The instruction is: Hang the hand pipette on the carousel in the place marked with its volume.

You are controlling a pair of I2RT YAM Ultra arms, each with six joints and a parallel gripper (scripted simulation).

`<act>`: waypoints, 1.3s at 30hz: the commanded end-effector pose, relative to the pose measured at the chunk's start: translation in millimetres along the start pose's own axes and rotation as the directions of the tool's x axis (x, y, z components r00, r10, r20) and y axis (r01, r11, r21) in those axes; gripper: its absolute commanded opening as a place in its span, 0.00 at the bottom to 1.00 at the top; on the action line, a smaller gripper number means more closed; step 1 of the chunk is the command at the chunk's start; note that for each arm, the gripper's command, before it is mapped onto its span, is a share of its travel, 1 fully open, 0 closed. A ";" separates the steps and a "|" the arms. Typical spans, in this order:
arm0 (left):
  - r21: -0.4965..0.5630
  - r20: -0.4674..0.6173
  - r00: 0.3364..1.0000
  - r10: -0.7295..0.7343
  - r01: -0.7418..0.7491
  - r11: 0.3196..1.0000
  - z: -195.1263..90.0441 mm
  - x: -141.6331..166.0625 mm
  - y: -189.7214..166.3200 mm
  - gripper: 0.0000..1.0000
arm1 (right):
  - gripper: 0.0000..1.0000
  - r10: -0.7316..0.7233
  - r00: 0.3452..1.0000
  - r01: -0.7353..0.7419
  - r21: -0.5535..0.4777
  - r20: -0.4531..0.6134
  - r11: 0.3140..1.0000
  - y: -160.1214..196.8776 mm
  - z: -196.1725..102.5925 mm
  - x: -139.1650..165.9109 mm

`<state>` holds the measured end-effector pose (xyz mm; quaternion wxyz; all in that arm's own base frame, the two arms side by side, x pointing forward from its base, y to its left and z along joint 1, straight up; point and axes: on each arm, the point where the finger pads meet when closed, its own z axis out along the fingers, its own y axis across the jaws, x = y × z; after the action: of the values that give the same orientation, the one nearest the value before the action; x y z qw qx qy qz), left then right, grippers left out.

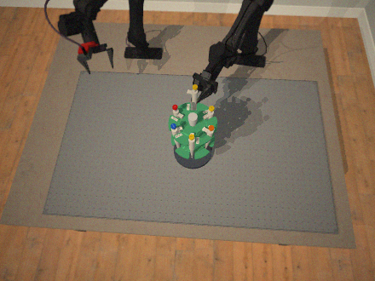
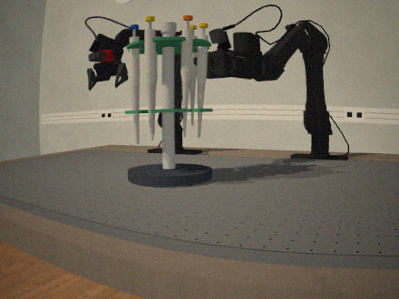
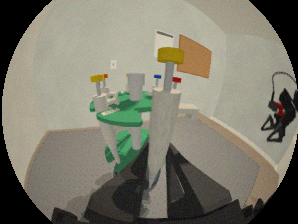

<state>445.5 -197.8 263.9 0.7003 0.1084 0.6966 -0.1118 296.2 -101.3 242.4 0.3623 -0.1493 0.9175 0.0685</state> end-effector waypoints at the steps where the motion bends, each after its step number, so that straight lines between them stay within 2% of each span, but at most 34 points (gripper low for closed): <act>1: 0.003 0.094 0.995 -0.021 0.021 1.000 -1.8 -39.2 -3.9 0.12 | 1.00 -0.026 0.999 0.025 0.012 0.036 1.000 -2.7 -5.9 -9.1; 4: 0.003 0.090 0.996 -0.020 0.020 1.000 -0.5 -35.9 -4.6 0.12 | 1.00 -0.026 0.999 0.025 0.012 0.036 1.000 -2.7 -5.9 -9.1; 5: 0.004 0.063 0.998 -0.015 0.015 1.000 4.6 -22.0 -6.1 0.12 | 1.00 -0.026 0.999 0.025 0.012 0.036 1.000 -2.7 -5.9 -9.1; 7: 0.002 0.059 0.998 -0.014 0.014 1.000 6.2 -17.9 -6.7 0.12 | 1.00 -0.026 0.999 0.025 0.012 0.036 1.000 -2.7 -5.9 -9.1; 9: 0.006 0.059 0.998 -0.014 0.014 1.000 6.2 -17.9 -7.3 0.12 | 1.00 -0.026 0.999 0.025 0.012 0.036 1.000 -2.7 -5.9 -9.1; 12: 0.007 0.091 0.996 -0.020 0.020 1.000 0.8 -33.4 -6.4 0.12 | 1.00 -0.026 0.999 0.025 0.012 0.036 1.000 -2.7 -5.9 -9.1; 39: 0.007 0.091 0.996 -0.020 0.020 1.000 0.8 -33.3 -6.4 0.12 | 1.00 -0.026 0.999 0.025 0.012 0.036 1.000 -2.7 -5.9 -9.1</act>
<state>447.3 -197.8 259.8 0.6987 0.1074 0.6987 -0.1095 296.2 -101.3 242.4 0.3623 -0.1493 0.9175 0.0685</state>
